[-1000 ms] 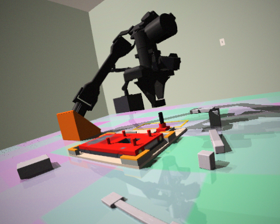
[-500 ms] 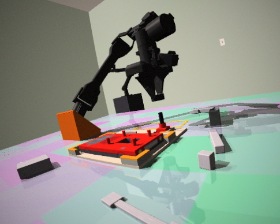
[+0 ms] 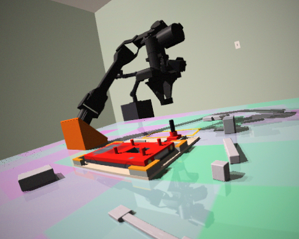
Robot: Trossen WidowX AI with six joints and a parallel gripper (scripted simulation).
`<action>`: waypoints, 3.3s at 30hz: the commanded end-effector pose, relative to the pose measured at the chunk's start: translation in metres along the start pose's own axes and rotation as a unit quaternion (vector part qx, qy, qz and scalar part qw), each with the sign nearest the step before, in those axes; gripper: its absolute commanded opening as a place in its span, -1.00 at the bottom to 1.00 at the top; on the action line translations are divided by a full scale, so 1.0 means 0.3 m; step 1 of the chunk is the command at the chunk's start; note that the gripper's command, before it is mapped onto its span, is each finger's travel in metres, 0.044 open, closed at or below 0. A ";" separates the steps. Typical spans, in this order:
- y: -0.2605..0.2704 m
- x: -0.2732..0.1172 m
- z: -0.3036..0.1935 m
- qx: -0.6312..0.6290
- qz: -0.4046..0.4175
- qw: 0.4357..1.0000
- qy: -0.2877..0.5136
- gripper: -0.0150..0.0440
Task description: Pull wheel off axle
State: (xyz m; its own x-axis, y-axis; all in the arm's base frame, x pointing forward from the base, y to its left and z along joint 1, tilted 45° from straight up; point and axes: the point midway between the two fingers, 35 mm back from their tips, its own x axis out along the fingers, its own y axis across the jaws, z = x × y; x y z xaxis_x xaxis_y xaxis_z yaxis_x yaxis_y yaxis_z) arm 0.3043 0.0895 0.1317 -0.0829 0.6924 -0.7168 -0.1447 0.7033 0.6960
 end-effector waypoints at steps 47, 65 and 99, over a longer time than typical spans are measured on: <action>0.071 0.309 -0.054 -0.002 0.002 1.000 0.000 0.53; -0.060 -0.011 -0.304 0.004 -0.001 1.000 -0.001 1.00; -0.064 -0.021 -0.328 0.003 0.001 1.000 0.000 1.00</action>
State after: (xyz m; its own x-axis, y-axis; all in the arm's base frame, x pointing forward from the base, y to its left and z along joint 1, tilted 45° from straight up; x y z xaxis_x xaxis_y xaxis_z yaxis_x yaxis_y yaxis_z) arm 0.2112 0.0560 0.1188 -0.0807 0.6969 -0.7126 -0.1341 0.7009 0.7006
